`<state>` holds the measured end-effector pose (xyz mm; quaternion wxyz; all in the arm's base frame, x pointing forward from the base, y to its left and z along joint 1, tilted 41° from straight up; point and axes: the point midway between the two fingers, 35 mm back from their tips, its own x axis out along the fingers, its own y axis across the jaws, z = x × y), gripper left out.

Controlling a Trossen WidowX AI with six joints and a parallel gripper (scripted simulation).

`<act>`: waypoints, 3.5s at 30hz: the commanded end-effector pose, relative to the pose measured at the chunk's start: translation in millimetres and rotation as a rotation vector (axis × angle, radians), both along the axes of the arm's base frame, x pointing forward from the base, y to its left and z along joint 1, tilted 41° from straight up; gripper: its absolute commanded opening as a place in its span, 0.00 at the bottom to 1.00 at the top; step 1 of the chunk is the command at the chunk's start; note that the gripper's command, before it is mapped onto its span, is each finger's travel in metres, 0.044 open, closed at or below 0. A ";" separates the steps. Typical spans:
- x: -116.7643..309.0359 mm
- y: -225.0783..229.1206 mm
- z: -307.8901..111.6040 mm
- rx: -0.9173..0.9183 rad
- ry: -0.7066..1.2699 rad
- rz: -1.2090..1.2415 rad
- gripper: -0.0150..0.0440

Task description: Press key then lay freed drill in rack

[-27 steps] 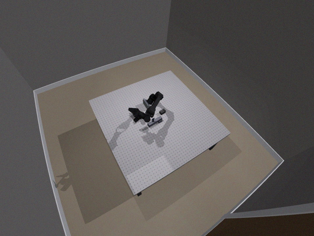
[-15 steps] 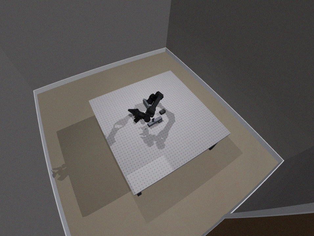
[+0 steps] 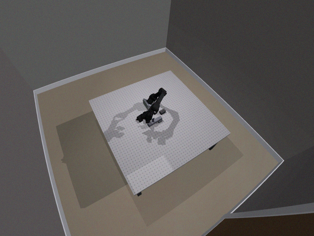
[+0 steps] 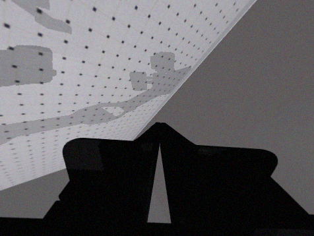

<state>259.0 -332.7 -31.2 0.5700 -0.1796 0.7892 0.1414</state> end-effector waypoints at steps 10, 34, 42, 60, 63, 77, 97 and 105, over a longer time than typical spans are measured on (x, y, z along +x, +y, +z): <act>17.6 161.4 62.3 0.768 -0.216 -0.488 0.25; 18.3 171.1 51.6 0.768 -0.216 -0.488 0.25; 18.6 171.9 48.3 0.768 -0.216 -0.488 0.25; 18.8 175.7 43.5 0.768 -0.216 -0.488 0.25; 18.5 176.3 42.8 0.768 -0.216 -0.488 0.25; 16.8 178.9 39.6 0.768 -0.216 -0.488 0.25; 14.6 183.2 33.9 0.768 -0.216 -0.488 0.25; 14.1 185.1 31.5 0.769 -0.216 -0.488 0.25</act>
